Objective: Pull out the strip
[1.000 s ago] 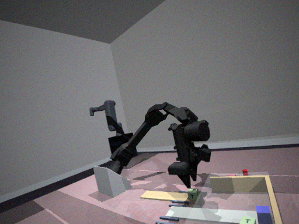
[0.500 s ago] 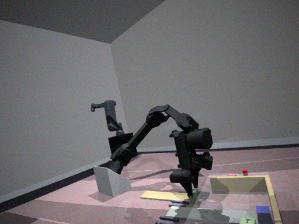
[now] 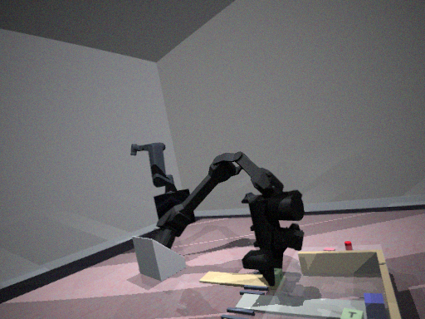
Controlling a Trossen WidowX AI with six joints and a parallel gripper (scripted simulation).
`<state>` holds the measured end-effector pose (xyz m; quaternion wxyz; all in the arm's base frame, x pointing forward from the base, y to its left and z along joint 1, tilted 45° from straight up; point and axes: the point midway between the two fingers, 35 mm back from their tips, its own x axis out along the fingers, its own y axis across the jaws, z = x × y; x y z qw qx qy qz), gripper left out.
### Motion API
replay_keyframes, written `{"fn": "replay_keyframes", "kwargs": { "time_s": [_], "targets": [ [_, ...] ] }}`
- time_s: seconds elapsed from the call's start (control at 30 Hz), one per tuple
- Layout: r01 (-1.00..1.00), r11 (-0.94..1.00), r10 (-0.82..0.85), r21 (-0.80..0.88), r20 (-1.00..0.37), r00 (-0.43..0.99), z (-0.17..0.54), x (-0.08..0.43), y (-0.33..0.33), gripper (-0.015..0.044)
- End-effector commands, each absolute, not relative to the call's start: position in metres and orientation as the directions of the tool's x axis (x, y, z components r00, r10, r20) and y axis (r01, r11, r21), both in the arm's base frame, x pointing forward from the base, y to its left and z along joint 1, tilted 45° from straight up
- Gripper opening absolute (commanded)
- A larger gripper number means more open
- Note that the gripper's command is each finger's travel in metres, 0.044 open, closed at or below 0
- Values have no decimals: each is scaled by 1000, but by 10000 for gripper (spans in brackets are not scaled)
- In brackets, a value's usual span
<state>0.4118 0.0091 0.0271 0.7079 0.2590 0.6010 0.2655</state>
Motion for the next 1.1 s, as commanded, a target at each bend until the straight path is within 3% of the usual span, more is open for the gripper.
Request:
{"fn": "replay_keyframes", "kwargs": {
  "time_s": [0.0,0.23,0.37,1.07],
  "targets": [
    [-65,725,687,686,-713,137,28,412,9,171],
    [-65,725,687,686,-713,137,28,412,9,105],
    [-65,725,687,686,-714,137,29,409,7,0],
    [-52,722,690,690,-712,133,45,330,-18,0]
  ]
}}
